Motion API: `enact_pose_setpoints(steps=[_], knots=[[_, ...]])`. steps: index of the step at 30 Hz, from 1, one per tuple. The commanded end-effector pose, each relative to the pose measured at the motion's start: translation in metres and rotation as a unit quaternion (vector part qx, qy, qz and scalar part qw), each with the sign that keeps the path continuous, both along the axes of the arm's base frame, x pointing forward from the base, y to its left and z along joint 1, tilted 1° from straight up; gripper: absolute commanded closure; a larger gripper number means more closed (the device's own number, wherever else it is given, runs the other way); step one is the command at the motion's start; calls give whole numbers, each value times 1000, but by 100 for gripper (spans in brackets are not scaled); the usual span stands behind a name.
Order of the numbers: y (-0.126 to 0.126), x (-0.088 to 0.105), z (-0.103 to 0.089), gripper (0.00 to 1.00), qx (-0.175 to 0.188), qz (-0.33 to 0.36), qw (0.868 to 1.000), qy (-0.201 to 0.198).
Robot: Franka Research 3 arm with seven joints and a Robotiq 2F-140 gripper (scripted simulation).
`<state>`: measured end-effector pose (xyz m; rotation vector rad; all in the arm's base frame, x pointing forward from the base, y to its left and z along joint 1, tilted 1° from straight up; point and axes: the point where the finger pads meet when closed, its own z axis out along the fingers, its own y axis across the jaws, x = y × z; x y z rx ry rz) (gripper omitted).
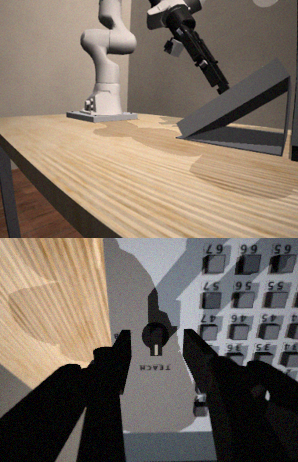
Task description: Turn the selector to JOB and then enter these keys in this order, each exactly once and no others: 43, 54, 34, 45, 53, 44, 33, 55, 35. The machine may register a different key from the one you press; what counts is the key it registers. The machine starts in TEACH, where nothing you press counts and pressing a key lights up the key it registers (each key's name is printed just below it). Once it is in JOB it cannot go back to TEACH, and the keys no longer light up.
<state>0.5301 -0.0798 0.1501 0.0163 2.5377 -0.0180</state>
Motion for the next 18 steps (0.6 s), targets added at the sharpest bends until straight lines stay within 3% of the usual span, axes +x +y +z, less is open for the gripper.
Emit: enact_pose_setpoints(steps=[1, 18], knots=[[0, 1, 0, 60, -1, 1, 1000, -1], [-1, 8, -10, 60, -2, 1, 1000, -1]])
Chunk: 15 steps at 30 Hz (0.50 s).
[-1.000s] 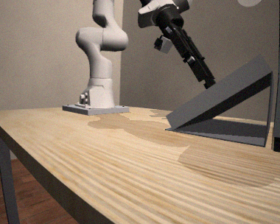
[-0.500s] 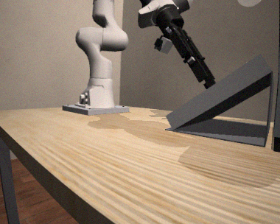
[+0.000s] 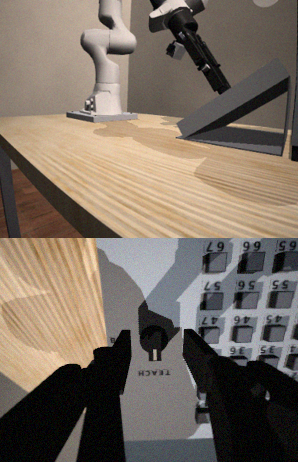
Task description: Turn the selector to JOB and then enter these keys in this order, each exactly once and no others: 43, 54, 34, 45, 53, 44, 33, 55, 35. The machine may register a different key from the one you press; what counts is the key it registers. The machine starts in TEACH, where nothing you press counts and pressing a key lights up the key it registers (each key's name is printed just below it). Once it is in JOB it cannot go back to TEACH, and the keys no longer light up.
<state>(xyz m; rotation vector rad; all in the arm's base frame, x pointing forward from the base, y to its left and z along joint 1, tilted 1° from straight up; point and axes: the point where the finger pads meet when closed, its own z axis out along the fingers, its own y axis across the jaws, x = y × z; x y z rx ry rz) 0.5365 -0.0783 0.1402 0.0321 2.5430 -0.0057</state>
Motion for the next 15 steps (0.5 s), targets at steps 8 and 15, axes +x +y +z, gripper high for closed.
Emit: enact_pose_setpoints(steps=[8, 15], knots=[[-2, 5, -4, 60, -8, 5, 1000, -4], [-2, 7, -7, 60, -8, 5, 1000, -4]])
